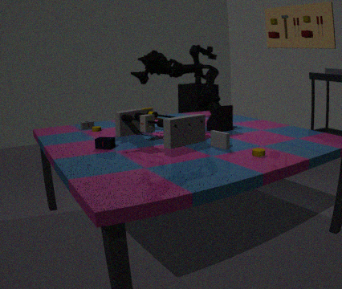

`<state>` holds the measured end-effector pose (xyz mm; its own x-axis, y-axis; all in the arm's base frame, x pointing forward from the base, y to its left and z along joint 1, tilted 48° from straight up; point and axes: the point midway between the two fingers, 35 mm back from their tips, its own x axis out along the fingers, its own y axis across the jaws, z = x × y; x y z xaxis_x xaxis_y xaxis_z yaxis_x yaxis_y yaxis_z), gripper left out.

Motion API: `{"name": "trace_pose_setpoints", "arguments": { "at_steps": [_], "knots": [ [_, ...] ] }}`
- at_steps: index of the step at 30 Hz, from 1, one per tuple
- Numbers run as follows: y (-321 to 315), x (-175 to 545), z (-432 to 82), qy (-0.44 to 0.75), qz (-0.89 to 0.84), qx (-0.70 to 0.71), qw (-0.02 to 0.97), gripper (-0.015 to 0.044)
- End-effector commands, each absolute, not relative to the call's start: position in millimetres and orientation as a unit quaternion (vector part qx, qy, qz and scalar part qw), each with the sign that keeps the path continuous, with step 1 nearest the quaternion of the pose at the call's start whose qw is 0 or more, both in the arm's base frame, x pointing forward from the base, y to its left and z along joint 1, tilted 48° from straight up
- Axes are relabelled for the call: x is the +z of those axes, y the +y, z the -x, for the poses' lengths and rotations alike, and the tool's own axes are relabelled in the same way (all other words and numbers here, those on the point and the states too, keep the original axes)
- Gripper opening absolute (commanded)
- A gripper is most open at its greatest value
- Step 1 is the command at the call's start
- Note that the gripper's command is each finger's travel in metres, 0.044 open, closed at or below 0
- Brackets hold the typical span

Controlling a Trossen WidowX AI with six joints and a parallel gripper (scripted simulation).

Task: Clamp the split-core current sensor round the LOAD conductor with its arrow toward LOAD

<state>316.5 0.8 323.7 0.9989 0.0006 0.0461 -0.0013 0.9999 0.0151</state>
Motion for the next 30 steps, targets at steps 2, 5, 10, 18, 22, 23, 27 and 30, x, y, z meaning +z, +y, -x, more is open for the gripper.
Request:
{"name": "trace_pose_setpoints", "arguments": {
  "at_steps": [2, 5, 10, 18, 22, 23, 27, 30],
  "knots": [
    [-4, 286, -328, 0.079, -0.054, -0.044, 0.994, 0.044],
    [-7, 244, -329, 0.194, -0.092, -0.113, 0.97, 0.044],
    [-17, 193, -304, 0.346, -0.081, -0.257, 0.899, 0.044],
    [-34, 204, -262, 0.396, 0.1, -0.45, 0.794, 0.044],
    [-36, 215, -256, 0.397, 0.156, -0.467, 0.775, 0.044],
    [-36, 215, -255, 0.397, 0.157, -0.467, 0.774, 0.044],
    [-36, 215, -255, 0.397, 0.157, -0.467, 0.774, 0.044],
    [-36, 215, -255, 0.397, 0.157, -0.467, 0.774, 0.044]
  ]
}}
